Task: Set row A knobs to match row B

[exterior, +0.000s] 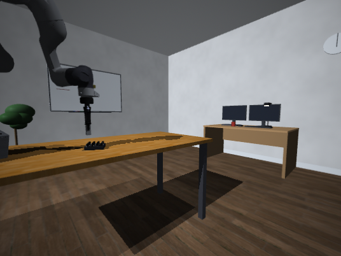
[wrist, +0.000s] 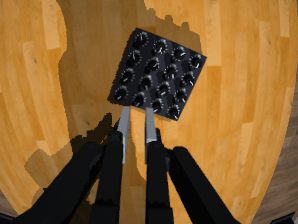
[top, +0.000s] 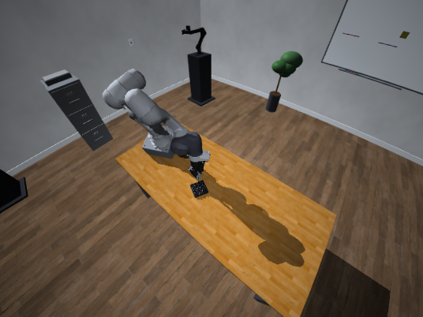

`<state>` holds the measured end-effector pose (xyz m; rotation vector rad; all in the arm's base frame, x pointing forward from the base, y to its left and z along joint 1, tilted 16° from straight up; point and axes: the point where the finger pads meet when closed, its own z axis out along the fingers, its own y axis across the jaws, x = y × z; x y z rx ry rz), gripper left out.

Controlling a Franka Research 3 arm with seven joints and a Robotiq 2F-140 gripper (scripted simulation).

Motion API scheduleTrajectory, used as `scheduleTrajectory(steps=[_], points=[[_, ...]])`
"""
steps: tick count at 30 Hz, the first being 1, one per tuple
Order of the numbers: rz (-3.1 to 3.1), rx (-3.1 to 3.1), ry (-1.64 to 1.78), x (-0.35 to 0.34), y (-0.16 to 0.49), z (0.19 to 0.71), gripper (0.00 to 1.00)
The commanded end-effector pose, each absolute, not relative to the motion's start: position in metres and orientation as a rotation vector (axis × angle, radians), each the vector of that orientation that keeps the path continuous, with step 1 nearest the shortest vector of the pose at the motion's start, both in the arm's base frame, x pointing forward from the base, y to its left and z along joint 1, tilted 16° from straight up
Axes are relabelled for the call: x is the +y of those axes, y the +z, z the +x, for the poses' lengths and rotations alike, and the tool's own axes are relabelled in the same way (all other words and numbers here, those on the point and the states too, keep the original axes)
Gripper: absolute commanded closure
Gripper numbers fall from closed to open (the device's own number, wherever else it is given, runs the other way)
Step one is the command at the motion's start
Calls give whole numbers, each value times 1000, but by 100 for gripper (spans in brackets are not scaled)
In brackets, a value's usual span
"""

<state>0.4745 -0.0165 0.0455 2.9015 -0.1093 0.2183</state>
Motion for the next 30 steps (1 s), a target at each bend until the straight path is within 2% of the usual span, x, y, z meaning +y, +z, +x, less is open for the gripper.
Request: scheduleTrajectory(steps=[1, 30], points=[[2903, -96, 214, -17, 46, 475, 88], [2903, -96, 213, -20, 34, 476, 88]])
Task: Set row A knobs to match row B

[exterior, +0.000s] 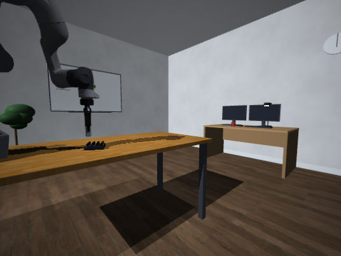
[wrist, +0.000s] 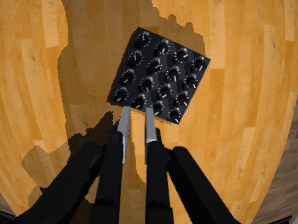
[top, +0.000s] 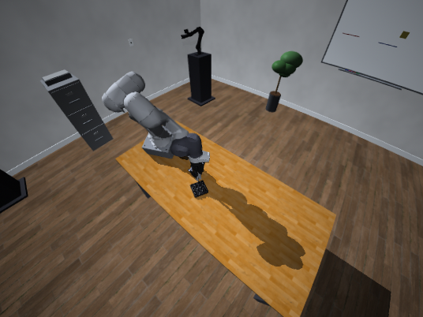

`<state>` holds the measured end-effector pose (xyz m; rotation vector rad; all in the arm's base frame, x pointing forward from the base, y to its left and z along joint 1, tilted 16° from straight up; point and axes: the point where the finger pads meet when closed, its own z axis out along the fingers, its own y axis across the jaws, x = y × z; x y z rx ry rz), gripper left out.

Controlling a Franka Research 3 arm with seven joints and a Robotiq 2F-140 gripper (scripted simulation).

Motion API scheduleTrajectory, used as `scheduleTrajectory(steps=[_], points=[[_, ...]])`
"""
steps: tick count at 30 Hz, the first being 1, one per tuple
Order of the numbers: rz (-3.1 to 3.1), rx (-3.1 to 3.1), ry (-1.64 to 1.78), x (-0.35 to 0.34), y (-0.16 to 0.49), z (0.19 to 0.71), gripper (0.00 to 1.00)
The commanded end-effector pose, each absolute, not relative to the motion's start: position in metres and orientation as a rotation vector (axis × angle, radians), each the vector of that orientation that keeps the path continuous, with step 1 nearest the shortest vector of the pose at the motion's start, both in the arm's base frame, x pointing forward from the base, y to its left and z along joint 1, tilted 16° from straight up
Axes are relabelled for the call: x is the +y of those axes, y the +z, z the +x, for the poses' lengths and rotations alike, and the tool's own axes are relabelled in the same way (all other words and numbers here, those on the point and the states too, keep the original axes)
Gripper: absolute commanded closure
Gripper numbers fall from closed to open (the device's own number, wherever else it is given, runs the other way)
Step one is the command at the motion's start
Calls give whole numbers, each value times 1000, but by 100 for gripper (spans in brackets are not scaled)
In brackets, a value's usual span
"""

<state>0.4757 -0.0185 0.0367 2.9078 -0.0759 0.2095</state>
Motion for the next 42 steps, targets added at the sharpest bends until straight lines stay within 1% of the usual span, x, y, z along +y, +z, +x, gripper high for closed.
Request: scheduleTrajectory(steps=[1, 24, 42], points=[[2903, -96, 213, -20, 33, 476, 88], [2903, -96, 213, -26, 10, 480, 88], [2903, -96, 213, -27, 5, 480, 88]])
